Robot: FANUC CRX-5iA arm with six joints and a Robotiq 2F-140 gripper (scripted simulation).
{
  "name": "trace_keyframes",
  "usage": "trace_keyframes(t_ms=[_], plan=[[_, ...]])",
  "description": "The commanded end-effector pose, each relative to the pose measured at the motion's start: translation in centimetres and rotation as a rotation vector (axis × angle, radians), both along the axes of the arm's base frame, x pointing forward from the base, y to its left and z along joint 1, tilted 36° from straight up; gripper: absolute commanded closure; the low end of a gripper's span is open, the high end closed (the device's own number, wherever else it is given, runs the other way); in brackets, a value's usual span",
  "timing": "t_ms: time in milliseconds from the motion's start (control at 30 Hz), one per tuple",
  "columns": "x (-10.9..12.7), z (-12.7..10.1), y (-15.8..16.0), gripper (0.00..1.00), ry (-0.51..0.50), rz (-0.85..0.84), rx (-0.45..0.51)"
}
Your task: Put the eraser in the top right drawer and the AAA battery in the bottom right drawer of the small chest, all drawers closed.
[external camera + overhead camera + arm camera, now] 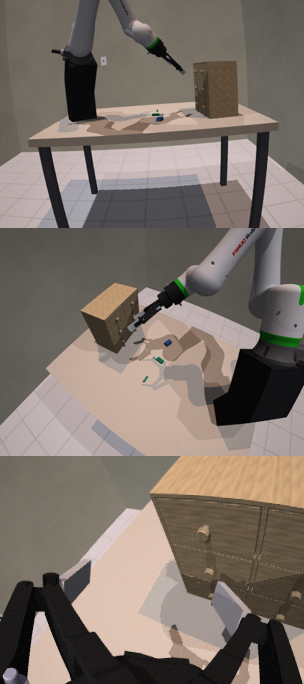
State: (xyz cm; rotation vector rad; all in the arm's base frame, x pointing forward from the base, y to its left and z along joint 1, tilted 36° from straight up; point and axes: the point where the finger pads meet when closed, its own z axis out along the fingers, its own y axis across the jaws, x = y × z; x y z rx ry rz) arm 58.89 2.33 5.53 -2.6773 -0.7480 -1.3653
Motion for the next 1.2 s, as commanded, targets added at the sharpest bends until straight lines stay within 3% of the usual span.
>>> trace_keyframes(t_ms=[0,333,400,433,600,633,1167], plan=[[0.9,2.7,-5.1,0.00,-0.267,-0.071,-0.038],[-1.4,7.4,-12.8,0.00,-0.563,-0.200,-0.194],[-1.4,7.4,-12.8,0.00,-0.563,-0.200,-0.194],[-1.6,7.7,-13.2,0.00,-0.629,-0.233,-0.232],[-1.9,8.2,-13.9,0.00,-0.647,-0.245,-0.251],[-1.9,8.2,-13.9,0.80,-0.647,-0.245,-0.251],[-1.9,8.2,-13.9,0.80,-0.647,-0.245,-0.251]])
